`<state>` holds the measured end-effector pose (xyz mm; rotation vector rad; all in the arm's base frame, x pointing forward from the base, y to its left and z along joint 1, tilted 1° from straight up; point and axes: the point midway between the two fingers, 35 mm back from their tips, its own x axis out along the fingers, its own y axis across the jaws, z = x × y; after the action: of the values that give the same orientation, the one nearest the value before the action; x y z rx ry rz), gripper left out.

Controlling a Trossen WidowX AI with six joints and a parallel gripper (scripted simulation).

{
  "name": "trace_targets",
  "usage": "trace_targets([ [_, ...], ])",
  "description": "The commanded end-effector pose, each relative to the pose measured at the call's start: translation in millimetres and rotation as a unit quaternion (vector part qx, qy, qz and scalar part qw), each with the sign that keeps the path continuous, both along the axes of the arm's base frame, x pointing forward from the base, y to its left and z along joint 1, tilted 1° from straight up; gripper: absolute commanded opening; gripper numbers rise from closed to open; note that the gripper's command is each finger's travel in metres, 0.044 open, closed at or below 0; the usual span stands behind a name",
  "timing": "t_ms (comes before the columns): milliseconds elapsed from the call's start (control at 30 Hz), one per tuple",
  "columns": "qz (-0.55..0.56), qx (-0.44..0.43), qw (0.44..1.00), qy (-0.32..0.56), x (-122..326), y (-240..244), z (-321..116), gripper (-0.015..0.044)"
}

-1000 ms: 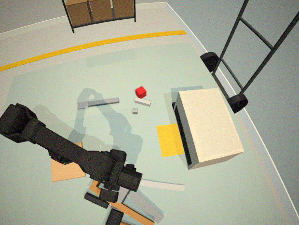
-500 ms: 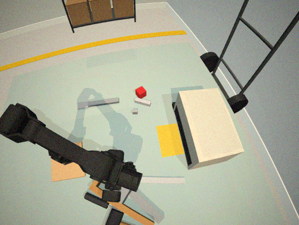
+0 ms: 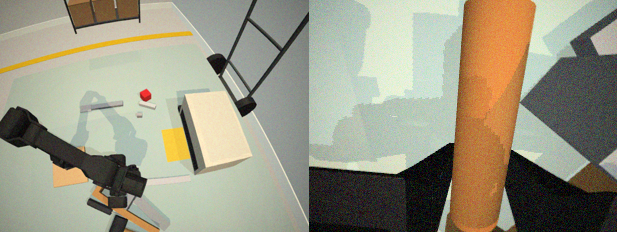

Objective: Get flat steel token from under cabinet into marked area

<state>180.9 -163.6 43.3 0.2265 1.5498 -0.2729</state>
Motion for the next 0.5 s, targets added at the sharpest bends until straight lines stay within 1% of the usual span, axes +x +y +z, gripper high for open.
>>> trace_targets([
  [0,0.020,0.000,1.000,-0.002,1.3,0.0,0.3,0.0000],
  [467,0.075,0.000,0.997,-0.001,1.3,0.2,0.3,0.0000],
])
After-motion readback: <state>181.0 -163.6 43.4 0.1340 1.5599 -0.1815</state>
